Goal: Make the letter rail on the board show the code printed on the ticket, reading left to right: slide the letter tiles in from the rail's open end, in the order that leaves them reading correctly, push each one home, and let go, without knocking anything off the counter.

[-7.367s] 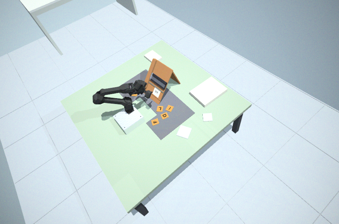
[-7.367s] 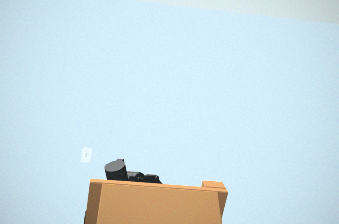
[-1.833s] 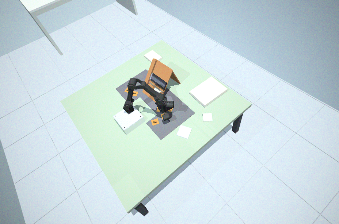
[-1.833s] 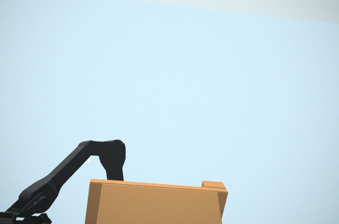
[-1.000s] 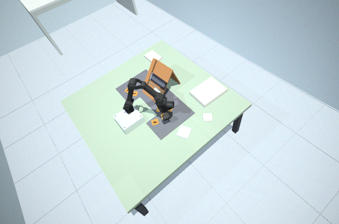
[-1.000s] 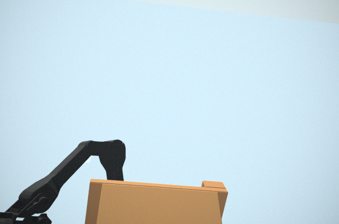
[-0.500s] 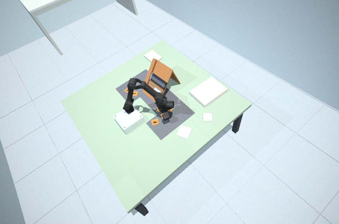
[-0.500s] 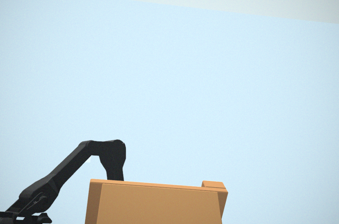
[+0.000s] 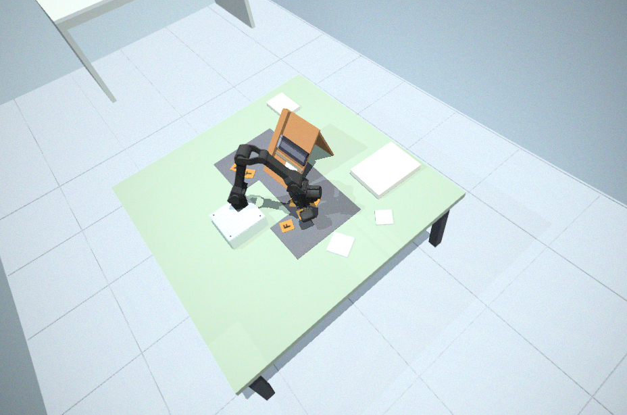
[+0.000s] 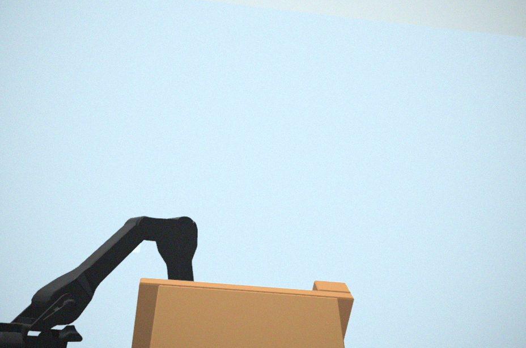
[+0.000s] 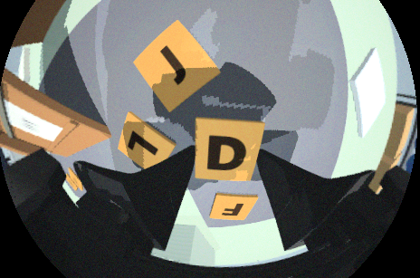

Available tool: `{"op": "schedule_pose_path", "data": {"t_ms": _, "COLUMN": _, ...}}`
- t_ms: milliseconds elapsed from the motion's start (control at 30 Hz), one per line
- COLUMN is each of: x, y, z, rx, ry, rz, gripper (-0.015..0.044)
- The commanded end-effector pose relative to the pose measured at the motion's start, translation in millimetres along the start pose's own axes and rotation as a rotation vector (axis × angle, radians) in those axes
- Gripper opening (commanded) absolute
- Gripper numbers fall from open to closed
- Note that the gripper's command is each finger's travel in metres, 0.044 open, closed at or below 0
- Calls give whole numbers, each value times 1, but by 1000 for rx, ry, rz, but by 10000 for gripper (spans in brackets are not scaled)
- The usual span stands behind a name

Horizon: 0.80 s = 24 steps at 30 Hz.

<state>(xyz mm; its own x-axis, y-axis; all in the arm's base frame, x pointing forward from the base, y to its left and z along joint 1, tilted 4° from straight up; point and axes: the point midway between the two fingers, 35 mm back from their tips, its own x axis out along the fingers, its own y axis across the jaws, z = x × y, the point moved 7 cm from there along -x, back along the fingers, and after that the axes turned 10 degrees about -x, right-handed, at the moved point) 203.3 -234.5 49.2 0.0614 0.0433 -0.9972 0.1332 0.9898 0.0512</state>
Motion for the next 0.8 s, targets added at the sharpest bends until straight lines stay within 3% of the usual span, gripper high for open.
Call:
{"op": "schedule_pose_path", "data": {"t_ms": 0, "x": -3, "y": 0, "z": 0, "rx": 6, "ry": 0, "rz": -4, "gripper": 0}}
{"op": "schedule_pose_path", "data": {"t_ms": 767, "x": -15, "y": 1, "z": 0, "rx": 6, "ry": 0, "rz": -4, "gripper": 0}}
